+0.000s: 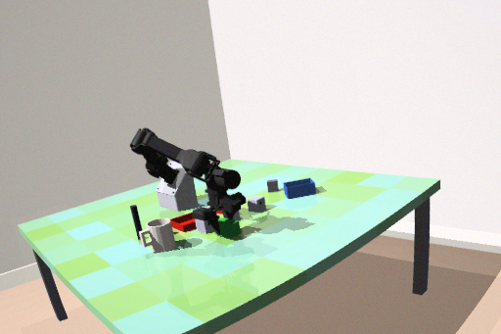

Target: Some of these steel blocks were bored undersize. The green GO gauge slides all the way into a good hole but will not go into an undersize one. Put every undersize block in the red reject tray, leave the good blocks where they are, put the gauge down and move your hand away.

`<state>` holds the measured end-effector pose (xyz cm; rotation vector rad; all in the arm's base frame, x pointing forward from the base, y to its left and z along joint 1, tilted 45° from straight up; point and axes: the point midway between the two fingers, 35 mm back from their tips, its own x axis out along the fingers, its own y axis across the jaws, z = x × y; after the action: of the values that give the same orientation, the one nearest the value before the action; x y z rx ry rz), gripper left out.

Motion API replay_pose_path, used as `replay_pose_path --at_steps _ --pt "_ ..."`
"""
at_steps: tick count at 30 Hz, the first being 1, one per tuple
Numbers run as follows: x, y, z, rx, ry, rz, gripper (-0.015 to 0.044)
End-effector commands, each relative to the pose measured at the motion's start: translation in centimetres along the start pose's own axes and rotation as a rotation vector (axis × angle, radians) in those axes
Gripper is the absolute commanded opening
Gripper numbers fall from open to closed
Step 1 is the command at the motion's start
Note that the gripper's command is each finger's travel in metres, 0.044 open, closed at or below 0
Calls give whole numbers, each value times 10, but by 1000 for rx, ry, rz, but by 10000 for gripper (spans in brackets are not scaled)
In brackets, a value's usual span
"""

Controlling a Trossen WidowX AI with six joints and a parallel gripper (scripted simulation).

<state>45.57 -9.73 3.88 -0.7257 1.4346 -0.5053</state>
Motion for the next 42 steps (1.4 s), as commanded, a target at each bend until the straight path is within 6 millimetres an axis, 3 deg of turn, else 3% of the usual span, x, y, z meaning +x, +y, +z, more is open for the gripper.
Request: replay_pose_path --at_steps 1,42 --pt "-5 -1 1 1 -9 3 0" --pt "-5 0 3 1 -9 3 0"
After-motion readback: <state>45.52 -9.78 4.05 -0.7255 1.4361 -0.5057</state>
